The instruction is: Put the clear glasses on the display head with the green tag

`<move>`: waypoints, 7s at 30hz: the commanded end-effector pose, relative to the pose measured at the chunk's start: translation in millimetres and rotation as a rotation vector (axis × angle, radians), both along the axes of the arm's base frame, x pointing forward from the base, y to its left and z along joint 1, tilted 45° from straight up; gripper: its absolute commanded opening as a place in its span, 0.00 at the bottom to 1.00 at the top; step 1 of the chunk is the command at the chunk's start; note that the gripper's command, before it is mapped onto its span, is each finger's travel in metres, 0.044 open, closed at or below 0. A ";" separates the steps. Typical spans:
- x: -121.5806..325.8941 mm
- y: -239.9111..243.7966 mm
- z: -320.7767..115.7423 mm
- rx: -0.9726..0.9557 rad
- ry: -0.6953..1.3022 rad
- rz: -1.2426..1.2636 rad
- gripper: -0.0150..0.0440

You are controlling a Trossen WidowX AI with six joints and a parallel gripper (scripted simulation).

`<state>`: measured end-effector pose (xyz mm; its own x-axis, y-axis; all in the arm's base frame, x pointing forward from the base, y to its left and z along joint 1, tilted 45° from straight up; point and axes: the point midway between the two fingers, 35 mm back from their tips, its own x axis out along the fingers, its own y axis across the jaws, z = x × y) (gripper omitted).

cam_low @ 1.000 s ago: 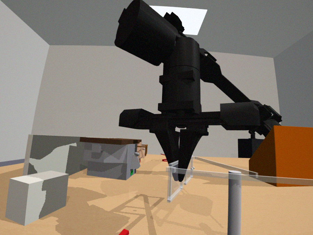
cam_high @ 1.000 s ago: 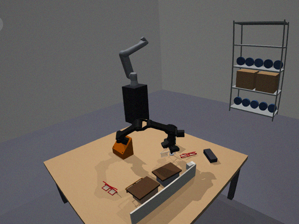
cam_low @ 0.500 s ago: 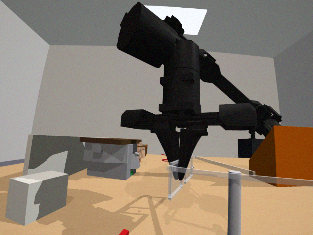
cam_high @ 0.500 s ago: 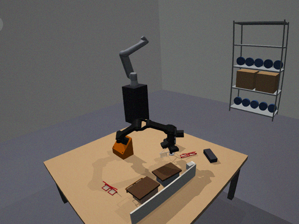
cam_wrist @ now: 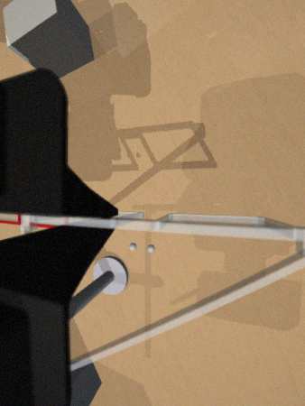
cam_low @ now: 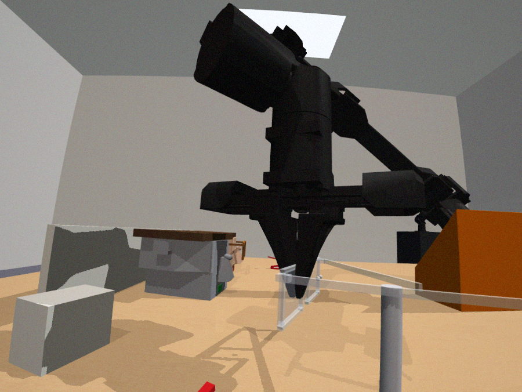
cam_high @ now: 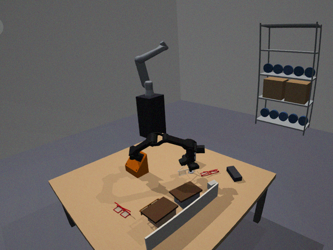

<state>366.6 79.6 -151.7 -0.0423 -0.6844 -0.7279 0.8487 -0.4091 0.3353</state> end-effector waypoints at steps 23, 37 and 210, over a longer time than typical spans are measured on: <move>4.3 6.9 -1.3 -0.006 0.005 0.004 0.25; 8.4 48.2 35.6 -0.004 0.013 0.012 0.25; -124.6 40.1 -31.3 0.141 2.158 2.292 0.25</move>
<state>246.1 121.1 -183.9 -0.0381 -0.6869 -0.7258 -0.8545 0.3989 -0.3327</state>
